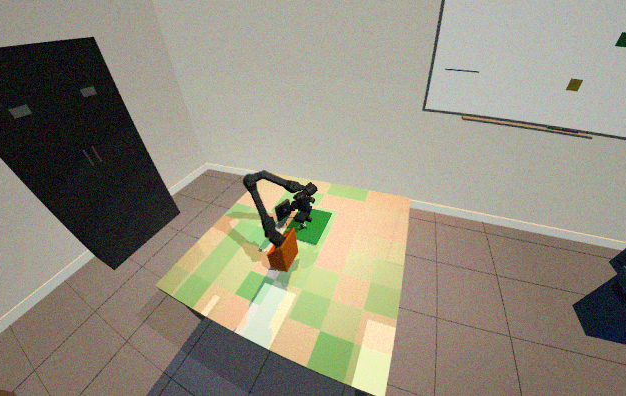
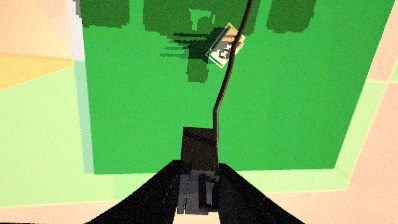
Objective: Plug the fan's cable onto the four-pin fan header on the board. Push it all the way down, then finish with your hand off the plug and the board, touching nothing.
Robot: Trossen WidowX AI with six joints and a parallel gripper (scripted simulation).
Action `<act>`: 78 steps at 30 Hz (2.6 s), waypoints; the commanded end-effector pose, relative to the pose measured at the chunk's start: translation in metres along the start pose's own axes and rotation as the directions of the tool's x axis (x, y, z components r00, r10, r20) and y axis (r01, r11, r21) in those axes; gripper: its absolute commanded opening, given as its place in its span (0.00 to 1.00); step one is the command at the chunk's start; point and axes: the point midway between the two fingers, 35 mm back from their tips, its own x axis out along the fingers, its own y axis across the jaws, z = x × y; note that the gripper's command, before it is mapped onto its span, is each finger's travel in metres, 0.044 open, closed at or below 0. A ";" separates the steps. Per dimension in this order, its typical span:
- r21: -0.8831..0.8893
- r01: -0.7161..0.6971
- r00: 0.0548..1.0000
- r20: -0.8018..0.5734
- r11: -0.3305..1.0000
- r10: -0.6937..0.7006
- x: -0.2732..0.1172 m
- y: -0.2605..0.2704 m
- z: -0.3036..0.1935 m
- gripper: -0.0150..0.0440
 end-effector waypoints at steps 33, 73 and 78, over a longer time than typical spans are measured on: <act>0.943 -0.050 0.996 0.023 0.329 0.084 0.001 -0.006 -0.004 0.25; 0.734 0.094 0.986 0.024 -0.673 0.164 0.006 -0.008 -0.007 0.25; 0.736 0.135 0.984 -0.019 -0.664 0.178 0.012 -0.004 -0.009 0.25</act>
